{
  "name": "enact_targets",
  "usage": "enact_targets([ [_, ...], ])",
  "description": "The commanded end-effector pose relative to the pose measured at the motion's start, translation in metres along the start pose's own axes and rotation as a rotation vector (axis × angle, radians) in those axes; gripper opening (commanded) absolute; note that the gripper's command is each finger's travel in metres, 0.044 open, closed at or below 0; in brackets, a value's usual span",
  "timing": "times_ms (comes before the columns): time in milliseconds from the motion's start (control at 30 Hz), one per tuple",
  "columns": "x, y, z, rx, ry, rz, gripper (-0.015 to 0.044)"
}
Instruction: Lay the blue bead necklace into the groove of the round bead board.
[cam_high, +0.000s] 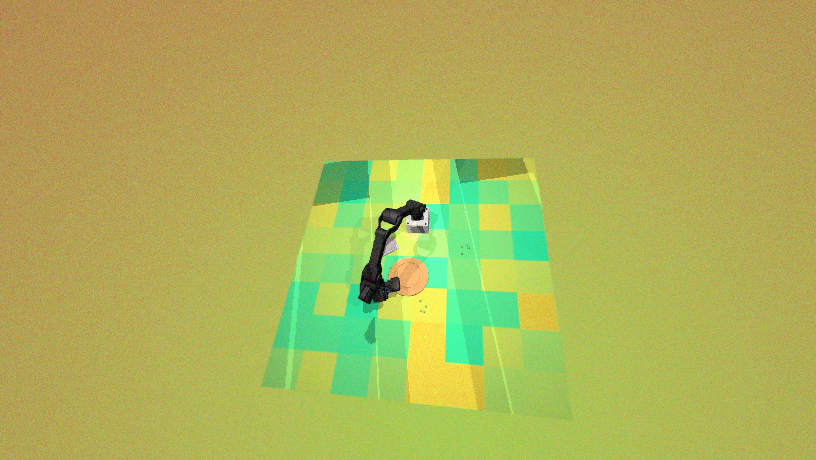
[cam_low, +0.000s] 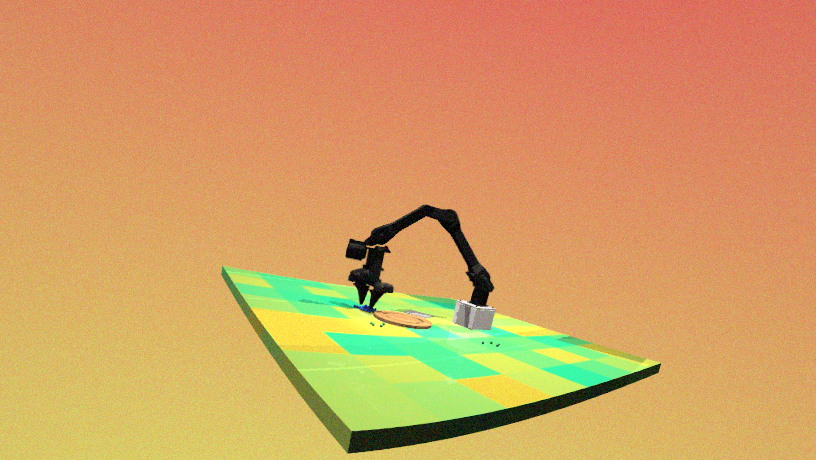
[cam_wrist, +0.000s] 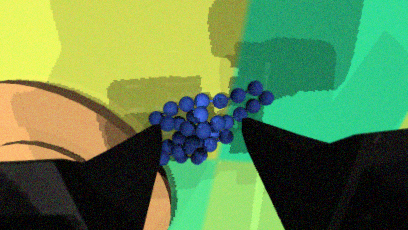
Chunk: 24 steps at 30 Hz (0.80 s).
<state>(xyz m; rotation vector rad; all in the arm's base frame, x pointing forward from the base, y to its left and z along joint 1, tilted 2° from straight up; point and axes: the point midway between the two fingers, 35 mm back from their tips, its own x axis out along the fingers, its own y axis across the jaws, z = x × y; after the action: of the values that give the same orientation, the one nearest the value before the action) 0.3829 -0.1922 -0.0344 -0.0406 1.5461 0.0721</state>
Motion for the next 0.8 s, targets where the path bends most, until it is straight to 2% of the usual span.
enact_targets([
  [0, -0.0005, -0.0001, 0.0001, 0.000, -0.001, 0.000, 0.0058],
  [300, -0.0005, -0.0001, 0.0001, 0.000, -0.001, 0.000, 0.0000],
  [767, -0.0005, -0.0001, 0.0001, 0.000, -0.001, 0.000, 0.0000],
])
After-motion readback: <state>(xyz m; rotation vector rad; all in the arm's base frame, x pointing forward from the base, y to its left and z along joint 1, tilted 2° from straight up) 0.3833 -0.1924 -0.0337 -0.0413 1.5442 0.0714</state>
